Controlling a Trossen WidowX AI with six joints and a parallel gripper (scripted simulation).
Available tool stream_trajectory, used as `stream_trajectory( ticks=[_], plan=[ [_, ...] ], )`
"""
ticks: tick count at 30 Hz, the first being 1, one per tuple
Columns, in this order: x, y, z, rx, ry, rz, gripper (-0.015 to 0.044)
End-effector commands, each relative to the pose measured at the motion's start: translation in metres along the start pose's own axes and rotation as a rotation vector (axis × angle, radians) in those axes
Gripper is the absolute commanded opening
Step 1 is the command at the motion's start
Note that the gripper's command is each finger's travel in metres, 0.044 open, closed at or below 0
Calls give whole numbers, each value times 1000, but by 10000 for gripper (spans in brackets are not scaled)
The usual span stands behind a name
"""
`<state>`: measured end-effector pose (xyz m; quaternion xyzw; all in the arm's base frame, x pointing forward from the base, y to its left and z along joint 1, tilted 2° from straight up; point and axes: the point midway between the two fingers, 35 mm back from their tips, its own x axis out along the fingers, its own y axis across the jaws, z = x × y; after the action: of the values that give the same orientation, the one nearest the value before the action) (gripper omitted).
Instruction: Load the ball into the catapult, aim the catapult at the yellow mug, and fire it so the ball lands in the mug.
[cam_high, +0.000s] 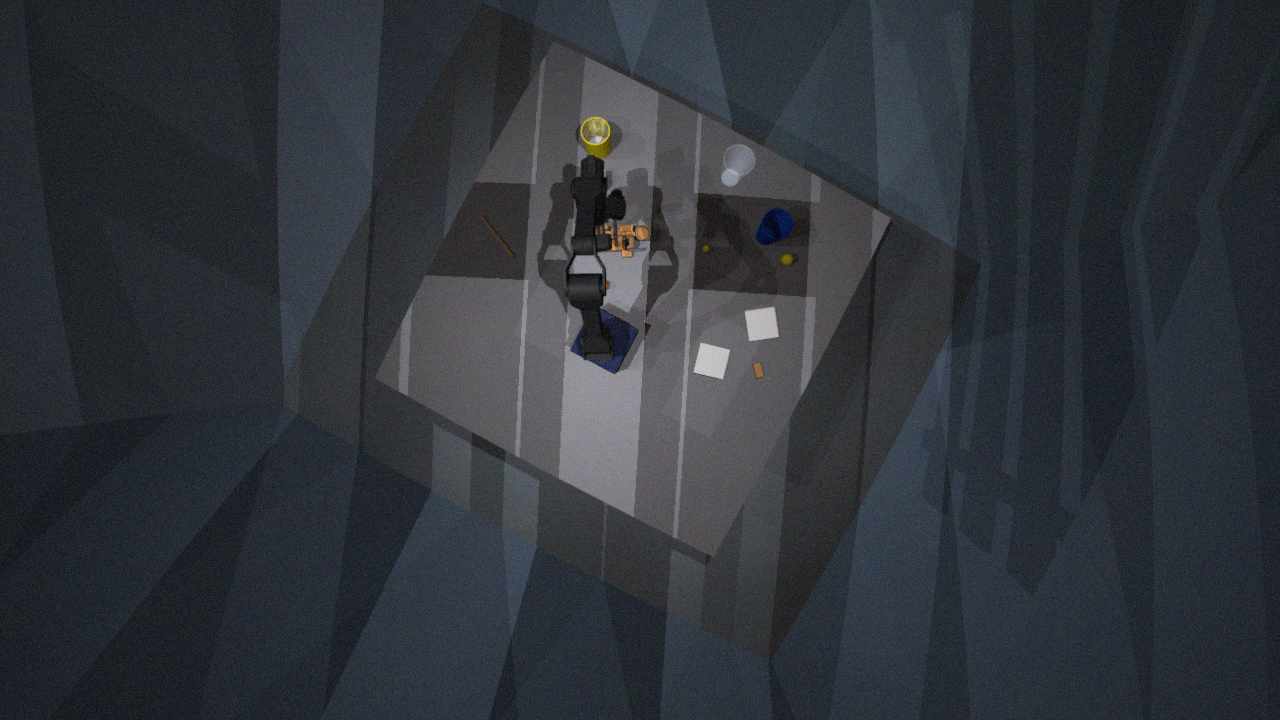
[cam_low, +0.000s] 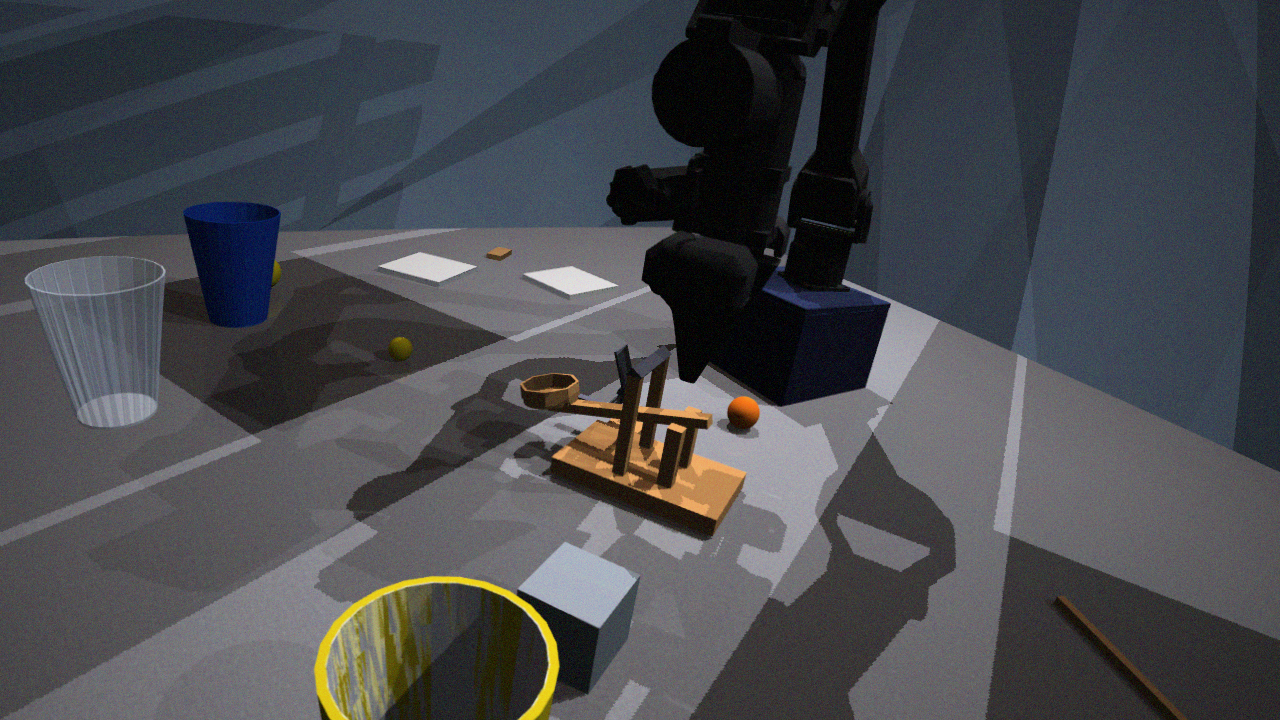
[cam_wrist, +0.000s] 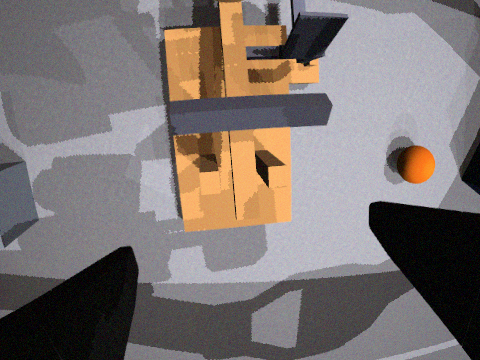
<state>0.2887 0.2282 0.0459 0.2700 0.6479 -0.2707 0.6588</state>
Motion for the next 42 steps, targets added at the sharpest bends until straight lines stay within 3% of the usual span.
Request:
stream_trajectory(
  ticks=[1, 42],
  plan=[
    [1, 0, 0, -116, 1, -4, 440],
    [-4, -1, -1, -1532, 4, -4, 440]
  ],
)
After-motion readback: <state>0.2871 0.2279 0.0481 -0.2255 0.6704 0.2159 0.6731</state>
